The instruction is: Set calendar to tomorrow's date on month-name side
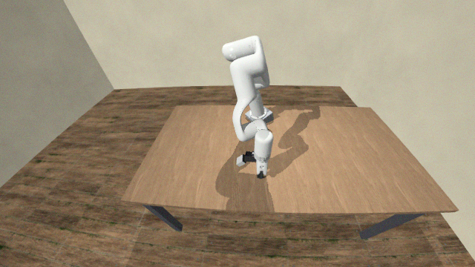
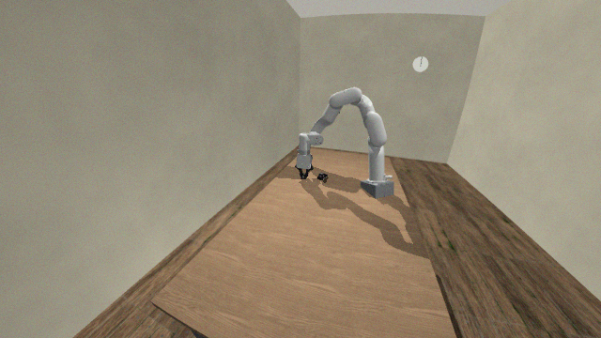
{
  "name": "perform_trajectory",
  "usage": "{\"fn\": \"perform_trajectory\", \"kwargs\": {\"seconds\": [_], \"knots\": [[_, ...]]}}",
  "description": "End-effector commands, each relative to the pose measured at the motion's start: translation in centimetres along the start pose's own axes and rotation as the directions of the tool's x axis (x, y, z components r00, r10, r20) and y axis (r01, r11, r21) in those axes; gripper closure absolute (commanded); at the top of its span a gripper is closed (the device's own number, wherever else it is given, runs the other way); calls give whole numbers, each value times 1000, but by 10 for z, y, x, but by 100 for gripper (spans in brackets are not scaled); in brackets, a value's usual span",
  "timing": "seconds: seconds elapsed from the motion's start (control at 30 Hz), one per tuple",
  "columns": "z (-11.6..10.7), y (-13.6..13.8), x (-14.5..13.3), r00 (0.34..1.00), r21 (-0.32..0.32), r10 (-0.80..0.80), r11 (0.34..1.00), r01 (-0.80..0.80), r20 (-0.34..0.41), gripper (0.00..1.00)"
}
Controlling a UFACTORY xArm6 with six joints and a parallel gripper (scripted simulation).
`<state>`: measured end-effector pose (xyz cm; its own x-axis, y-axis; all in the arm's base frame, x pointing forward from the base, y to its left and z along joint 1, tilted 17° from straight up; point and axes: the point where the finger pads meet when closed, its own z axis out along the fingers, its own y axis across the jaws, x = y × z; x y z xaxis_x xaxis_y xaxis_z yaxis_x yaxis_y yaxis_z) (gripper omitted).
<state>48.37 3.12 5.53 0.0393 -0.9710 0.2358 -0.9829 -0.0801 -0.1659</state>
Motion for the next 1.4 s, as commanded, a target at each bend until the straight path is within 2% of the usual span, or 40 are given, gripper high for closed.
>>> {"fn": "perform_trajectory", "kwargs": {"seconds": [0.0,0.37,0.5,0.7,0.77,0.93,1.37], "knots": [[-1,-2,0,1000,4,0,1000,0,0,73],[-7,-1,0,1000,4,0,1000,0,0,73],[-28,-1,0,1000,4,0,1000,0,0,73],[-74,-1,0,1000,4,0,1000,0,0,73],[-74,-1,0,1000,4,0,1000,0,0,73],[-98,-1,0,1000,4,0,1000,0,0,73],[-101,-1,0,1000,4,0,1000,0,0,73]]}}
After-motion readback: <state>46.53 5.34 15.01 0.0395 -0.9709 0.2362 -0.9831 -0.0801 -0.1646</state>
